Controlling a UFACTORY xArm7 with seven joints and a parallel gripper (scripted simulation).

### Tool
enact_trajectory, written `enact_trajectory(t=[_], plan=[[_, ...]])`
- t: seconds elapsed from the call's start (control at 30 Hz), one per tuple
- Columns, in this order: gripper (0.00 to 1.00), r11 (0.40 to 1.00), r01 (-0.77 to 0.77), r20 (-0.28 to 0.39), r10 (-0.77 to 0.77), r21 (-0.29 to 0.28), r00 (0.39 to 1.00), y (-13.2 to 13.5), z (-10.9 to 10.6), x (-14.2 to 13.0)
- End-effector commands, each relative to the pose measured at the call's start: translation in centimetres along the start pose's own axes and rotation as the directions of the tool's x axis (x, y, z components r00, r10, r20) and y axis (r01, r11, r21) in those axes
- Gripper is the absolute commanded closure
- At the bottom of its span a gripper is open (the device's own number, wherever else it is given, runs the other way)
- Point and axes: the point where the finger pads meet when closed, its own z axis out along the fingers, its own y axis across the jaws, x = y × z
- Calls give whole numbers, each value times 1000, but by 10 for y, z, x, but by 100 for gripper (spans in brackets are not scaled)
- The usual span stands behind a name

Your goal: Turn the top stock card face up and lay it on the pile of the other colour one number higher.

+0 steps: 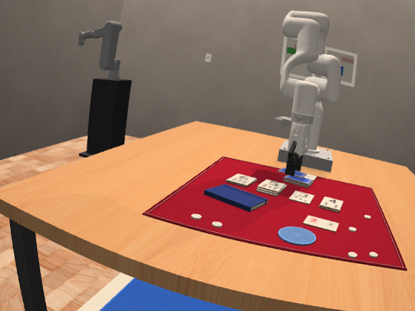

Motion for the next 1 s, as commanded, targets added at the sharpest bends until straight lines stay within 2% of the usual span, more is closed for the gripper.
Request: enact_trajectory(t=[0.0, 0.97], plan=[[26, 1000, 0, 0, 0, 3, 1000, -1, -1, 0], [26, 1000, 0, 0, 0, 3, 1000, -1, 5, 0]])
